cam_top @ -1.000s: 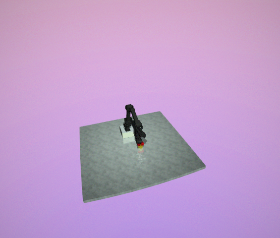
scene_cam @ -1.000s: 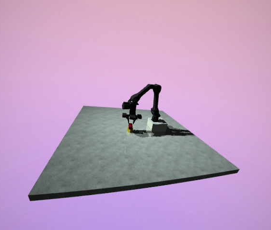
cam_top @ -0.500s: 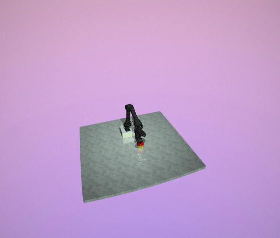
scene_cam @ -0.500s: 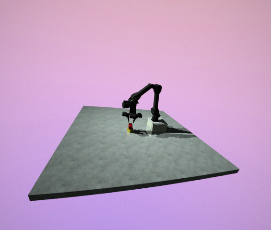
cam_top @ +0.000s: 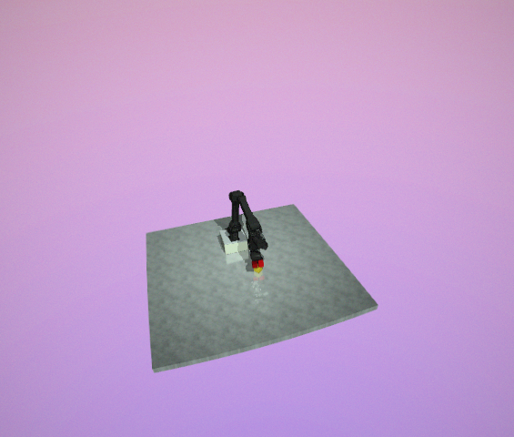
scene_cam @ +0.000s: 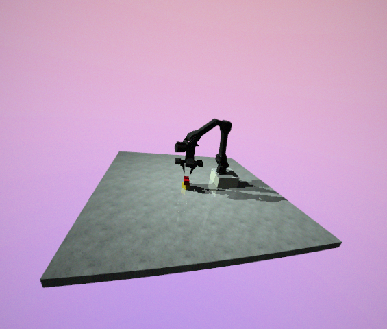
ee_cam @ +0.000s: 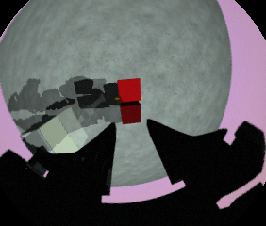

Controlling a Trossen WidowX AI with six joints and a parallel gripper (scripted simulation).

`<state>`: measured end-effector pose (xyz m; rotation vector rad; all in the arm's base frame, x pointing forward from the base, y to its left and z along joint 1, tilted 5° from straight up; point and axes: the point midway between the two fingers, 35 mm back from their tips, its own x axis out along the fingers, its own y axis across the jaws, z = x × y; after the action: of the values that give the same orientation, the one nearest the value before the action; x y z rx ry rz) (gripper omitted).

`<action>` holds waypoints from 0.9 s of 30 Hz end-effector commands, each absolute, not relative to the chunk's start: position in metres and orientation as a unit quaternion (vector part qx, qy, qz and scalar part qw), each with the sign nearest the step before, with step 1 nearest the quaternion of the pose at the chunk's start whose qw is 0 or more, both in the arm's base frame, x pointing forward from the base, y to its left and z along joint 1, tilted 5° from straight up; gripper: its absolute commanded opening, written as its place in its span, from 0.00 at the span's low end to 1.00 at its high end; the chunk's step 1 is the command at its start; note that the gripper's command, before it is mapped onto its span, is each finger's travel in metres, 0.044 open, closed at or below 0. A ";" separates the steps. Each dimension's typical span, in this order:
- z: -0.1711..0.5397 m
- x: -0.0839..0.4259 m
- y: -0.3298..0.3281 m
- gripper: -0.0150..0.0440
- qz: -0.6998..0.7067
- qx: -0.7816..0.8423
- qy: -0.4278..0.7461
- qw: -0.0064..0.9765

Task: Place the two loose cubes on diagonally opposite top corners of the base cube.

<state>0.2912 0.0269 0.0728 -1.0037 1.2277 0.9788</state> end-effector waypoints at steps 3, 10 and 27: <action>0.083 0.293 0.027 0.60 0.420 -0.436 0.523 0.599; 0.089 0.292 0.026 0.60 0.420 -0.436 0.523 0.599; 0.100 0.291 0.026 0.60 0.420 -0.436 0.523 0.599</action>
<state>0.2901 0.0258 0.0964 -1.0055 1.2236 0.9757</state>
